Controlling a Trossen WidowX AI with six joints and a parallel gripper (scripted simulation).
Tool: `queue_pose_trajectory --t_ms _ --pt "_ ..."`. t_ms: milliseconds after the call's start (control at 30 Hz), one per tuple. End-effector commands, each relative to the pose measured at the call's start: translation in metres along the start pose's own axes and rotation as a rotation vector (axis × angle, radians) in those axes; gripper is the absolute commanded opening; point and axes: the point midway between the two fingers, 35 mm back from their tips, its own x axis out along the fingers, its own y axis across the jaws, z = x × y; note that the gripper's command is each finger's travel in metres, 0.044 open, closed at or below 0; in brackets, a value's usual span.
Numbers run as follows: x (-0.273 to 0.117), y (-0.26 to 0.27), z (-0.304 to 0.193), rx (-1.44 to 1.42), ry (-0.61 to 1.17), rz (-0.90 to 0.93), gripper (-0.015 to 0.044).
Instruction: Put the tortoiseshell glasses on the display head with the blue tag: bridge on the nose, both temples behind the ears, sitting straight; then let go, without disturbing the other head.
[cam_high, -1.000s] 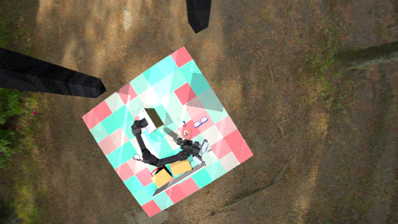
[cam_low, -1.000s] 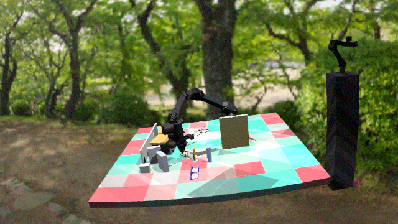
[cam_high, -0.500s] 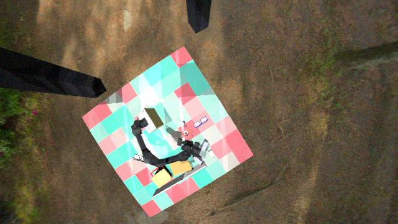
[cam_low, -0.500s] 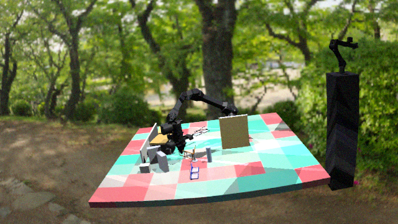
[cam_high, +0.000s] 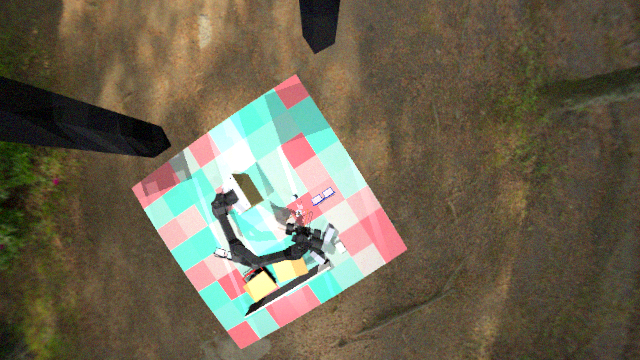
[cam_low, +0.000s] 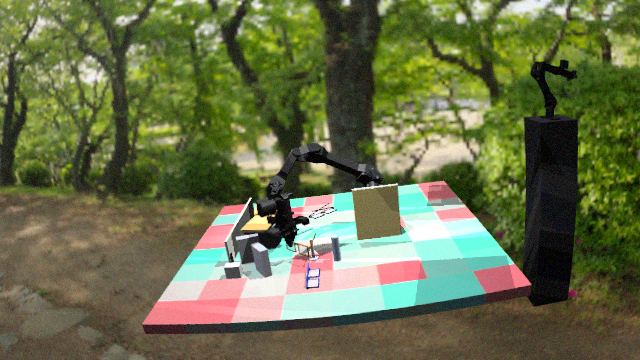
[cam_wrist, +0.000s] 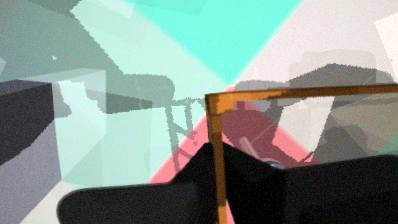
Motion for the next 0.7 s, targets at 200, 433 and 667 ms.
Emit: queue_pose_trajectory --t_ms 200,433,667 --pt "-0.0034 0.0064 0.0071 0.004 -0.007 0.012 0.0000" --pt "-0.0035 0.0082 0.0098 0.004 -0.007 0.012 0.0000" --pt "-0.0036 0.0098 0.0126 0.004 -0.008 0.012 0.0000"
